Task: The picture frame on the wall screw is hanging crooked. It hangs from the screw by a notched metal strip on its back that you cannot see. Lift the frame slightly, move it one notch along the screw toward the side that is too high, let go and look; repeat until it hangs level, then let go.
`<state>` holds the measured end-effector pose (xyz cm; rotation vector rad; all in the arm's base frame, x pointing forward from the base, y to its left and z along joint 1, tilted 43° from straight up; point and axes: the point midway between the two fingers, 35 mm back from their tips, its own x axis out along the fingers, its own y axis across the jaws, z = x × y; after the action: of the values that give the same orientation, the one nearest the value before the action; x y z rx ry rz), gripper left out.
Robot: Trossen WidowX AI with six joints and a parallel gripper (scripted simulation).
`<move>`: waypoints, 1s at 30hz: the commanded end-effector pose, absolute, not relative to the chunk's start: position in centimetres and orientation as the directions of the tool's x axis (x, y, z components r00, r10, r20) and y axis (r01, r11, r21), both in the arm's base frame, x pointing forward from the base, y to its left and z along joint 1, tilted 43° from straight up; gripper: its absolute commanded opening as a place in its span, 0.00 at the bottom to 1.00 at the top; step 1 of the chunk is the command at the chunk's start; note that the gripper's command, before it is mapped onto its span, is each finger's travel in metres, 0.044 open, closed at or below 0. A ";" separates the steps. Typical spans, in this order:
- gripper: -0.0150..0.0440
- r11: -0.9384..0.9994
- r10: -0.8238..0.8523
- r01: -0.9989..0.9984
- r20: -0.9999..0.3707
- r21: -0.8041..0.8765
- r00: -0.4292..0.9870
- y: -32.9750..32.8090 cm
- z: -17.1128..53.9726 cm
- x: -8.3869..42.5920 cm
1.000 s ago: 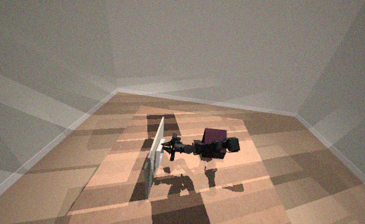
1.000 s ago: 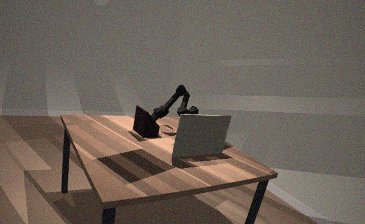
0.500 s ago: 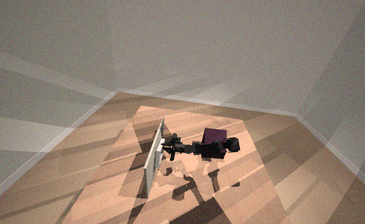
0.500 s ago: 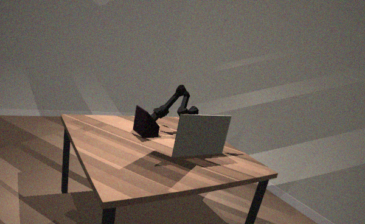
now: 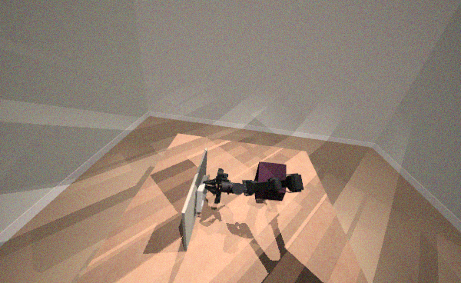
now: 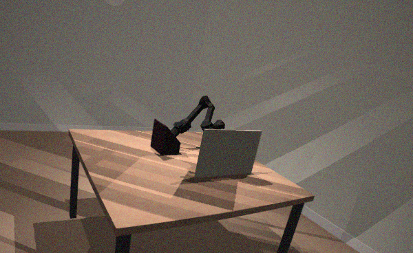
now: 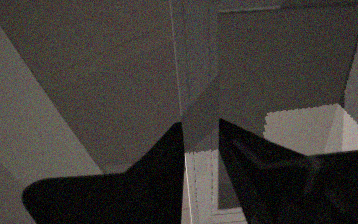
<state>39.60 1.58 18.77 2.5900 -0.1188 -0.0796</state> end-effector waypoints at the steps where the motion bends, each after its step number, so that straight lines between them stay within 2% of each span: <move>1: 0.25 -0.848 -0.114 -0.086 -0.021 0.522 0.993 1.4 19.3 39.6; 30: 0.25 -0.848 -0.114 -0.086 -0.021 0.522 0.993 1.7 19.6 39.7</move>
<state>39.65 1.88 19.27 2.5895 -0.1222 -0.0797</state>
